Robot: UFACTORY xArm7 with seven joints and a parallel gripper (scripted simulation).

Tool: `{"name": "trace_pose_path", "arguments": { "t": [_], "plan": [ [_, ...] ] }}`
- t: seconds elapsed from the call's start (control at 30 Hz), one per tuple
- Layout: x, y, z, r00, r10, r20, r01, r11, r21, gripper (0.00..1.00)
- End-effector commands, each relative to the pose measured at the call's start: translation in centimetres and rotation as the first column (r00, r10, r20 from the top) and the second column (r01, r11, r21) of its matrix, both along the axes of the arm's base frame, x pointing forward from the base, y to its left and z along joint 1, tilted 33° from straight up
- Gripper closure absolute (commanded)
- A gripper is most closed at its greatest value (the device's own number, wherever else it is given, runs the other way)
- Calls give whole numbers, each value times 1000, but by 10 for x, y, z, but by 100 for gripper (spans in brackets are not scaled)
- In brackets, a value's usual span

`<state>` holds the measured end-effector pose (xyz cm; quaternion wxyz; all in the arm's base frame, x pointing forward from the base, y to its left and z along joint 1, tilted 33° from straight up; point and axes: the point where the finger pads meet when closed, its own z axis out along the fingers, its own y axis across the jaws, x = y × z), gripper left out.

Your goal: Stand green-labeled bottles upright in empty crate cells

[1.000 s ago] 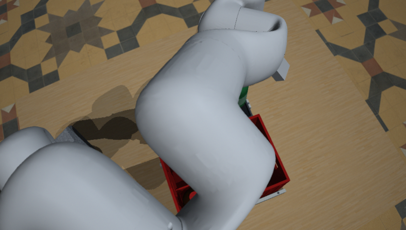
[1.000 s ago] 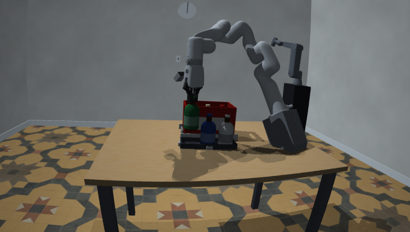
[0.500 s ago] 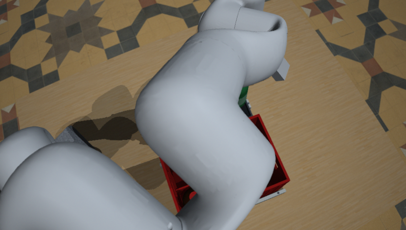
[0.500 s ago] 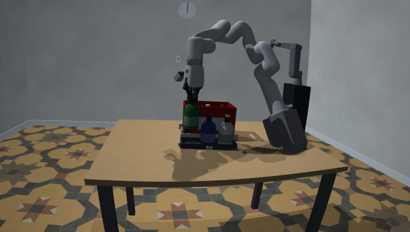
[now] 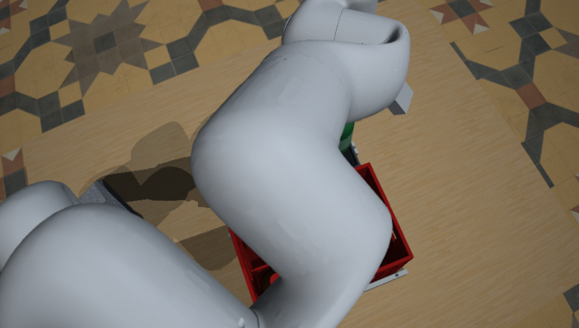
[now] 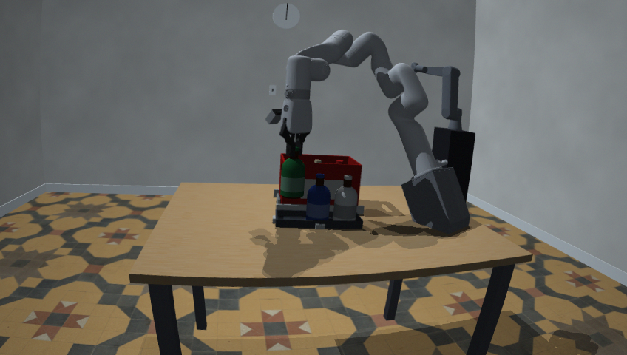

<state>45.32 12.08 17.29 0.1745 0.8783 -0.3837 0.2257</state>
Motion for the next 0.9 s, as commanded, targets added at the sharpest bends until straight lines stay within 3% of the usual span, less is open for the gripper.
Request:
{"name": "trace_pose_path", "arguments": {
  "t": [0.0, 0.87],
  "plan": [
    [0, 3, 4, 1000, 3, 4, -3, 1000, 2, 100],
    [-7, 15, 24, 1000, 3, 4, -3, 1000, 2, 100]
  ]
}}
